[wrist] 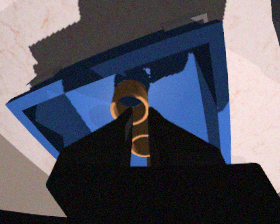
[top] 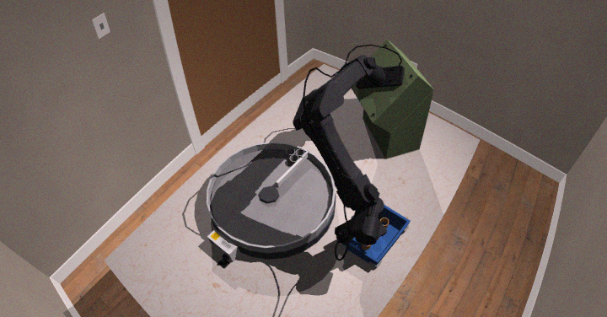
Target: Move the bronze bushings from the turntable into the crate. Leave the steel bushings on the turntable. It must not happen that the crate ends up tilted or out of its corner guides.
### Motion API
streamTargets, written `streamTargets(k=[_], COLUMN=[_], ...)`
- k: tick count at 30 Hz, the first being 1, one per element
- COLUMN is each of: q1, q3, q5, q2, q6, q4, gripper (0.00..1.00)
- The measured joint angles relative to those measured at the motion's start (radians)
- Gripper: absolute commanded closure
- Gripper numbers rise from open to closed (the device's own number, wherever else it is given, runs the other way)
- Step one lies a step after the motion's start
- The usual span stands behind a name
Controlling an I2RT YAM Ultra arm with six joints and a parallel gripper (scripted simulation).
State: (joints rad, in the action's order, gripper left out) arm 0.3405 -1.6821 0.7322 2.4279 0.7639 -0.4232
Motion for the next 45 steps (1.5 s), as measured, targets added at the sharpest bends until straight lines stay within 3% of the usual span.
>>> streamTargets(k=[18,45], q1=[0.104,0.108], q3=[0.014,0.014], q5=[0.031,0.035], q2=[-0.129,-0.130], q6=[0.113,0.136], q4=[-0.165,-0.207], gripper=[0.86,0.86])
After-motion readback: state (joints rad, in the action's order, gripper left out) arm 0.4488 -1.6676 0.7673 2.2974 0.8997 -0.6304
